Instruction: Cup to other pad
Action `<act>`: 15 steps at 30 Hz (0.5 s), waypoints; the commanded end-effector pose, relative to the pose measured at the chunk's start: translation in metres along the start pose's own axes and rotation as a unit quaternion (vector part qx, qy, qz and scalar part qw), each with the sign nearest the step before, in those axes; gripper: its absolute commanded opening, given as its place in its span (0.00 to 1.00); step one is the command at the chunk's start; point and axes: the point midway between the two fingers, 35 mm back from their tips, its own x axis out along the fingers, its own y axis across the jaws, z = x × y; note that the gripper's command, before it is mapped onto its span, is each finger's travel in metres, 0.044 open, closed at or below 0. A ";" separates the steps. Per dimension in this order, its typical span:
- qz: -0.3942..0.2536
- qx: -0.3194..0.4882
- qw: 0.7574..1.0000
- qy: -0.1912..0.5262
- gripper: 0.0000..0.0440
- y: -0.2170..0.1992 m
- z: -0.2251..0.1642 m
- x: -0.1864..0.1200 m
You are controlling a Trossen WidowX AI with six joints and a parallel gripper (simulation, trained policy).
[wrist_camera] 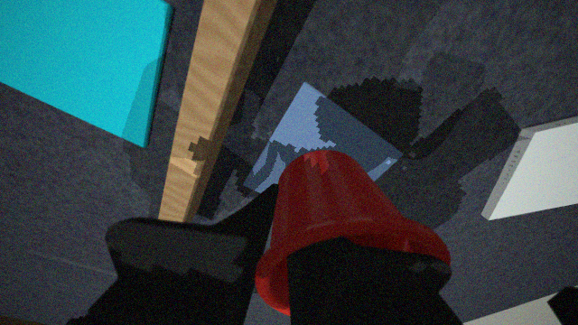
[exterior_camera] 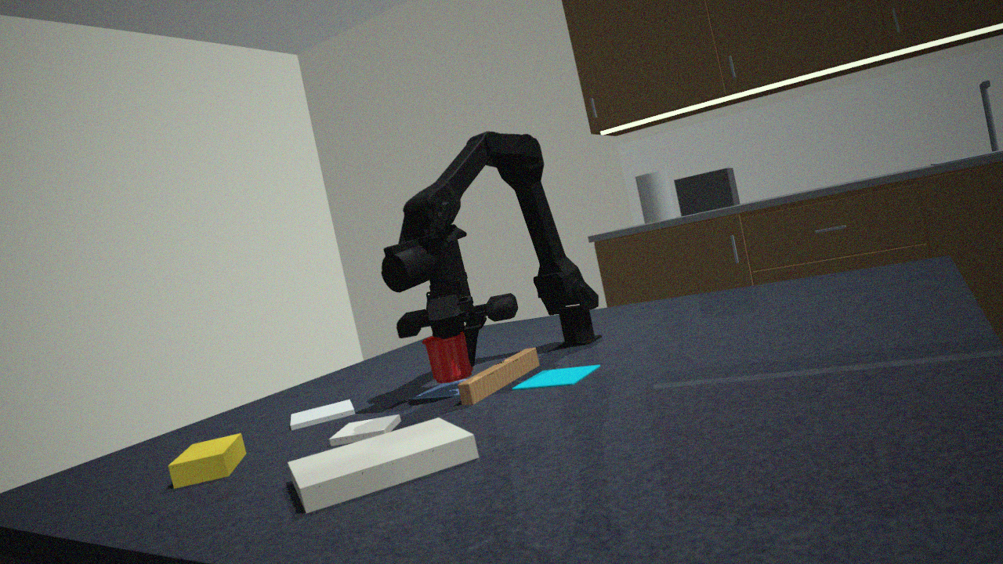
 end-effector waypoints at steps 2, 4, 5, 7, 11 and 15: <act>-0.001 -0.014 1.000 -0.011 0.02 0.003 0.004 -0.013; -0.002 -0.018 1.000 -0.015 0.02 0.004 0.006 -0.019; -0.003 -0.020 1.000 -0.018 0.01 0.005 0.007 -0.022; -0.004 -0.024 0.999 -0.022 0.01 0.007 0.009 -0.028; -0.007 -0.033 0.999 -0.032 0.01 0.012 0.016 -0.038; -0.011 -0.044 0.998 -0.041 0.00 0.019 0.023 -0.047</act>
